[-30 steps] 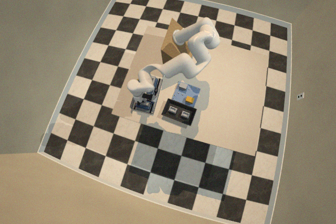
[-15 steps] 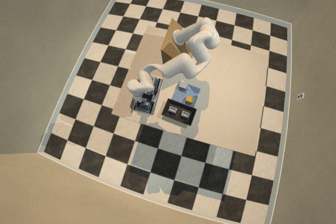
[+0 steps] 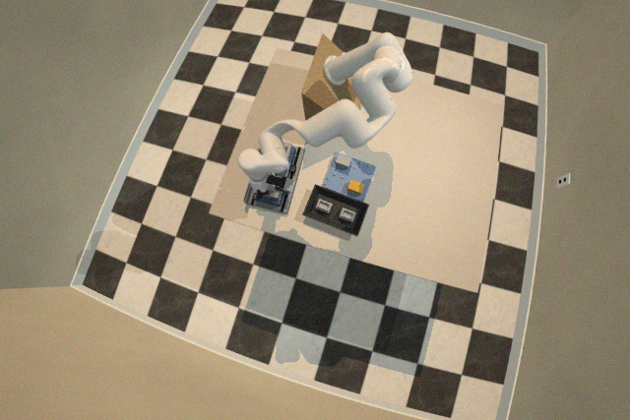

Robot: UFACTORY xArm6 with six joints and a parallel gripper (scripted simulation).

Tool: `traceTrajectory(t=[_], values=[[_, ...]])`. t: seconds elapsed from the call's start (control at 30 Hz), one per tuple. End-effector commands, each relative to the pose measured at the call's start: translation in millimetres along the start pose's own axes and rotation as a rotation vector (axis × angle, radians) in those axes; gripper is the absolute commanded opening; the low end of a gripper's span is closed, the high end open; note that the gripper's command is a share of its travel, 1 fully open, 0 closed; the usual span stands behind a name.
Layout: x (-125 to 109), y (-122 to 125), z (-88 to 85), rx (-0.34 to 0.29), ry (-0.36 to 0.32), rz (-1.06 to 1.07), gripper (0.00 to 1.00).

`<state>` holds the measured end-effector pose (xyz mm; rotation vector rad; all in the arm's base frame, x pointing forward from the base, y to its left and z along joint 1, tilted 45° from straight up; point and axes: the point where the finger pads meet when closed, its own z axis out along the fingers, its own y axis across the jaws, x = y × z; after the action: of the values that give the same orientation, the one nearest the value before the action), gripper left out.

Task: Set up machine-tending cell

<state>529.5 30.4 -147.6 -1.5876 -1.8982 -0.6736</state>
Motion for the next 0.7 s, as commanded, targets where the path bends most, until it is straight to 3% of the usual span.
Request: traceTrajectory(t=[0.0,0.67], values=[[-0.3,1.5,-2.0,-0.004,-0.002,-0.001,0.69],[-0.3,1.5,-4.4,-0.004,-0.002,-0.001,0.69]])
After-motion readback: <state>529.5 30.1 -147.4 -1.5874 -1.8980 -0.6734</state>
